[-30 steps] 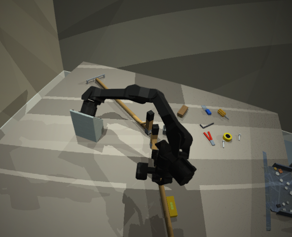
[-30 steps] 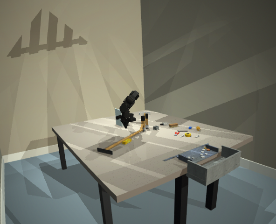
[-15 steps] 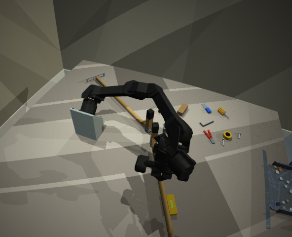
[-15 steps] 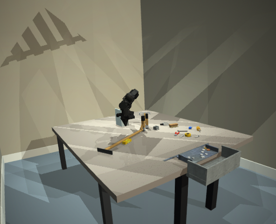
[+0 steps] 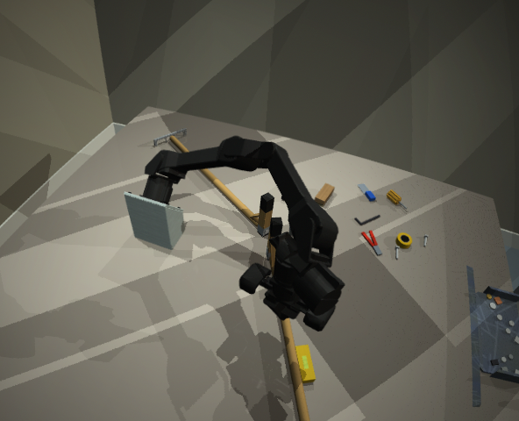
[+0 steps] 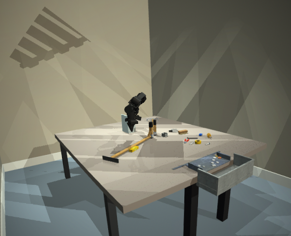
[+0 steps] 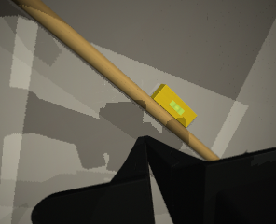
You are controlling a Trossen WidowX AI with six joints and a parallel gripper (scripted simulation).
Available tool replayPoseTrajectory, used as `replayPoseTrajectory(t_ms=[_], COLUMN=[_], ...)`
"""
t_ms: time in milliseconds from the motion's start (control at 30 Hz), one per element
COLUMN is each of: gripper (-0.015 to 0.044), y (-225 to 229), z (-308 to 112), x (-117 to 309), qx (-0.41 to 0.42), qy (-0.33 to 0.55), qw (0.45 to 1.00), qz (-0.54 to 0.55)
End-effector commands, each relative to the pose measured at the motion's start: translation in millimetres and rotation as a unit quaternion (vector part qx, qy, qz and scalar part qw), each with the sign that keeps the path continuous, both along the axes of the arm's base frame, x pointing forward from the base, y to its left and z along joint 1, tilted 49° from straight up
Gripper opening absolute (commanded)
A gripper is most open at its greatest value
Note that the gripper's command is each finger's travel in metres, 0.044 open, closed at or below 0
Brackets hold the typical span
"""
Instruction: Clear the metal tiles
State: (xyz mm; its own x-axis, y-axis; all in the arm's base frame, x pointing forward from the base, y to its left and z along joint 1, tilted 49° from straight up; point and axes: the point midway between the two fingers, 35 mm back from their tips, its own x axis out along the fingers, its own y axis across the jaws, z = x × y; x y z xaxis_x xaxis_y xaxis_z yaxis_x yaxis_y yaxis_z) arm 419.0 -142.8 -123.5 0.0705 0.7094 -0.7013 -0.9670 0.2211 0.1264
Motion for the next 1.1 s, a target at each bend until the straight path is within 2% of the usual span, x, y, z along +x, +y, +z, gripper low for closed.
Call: replayPoseTrajectory(t_ms=[0, 533, 1067], gripper=[0.0000, 0.0000, 0.0000], y=[-4.8, -13.8, -22.1], z=[3.8, 8.0, 12.1], x=[-1.2, -8.1, -15.8], qx=[-0.001, 0.012, 0.031], qy=[0.036, 0.167, 0.290], qw=[0.998, 0.967, 0.895], qz=[-0.044, -0.195, -0.337])
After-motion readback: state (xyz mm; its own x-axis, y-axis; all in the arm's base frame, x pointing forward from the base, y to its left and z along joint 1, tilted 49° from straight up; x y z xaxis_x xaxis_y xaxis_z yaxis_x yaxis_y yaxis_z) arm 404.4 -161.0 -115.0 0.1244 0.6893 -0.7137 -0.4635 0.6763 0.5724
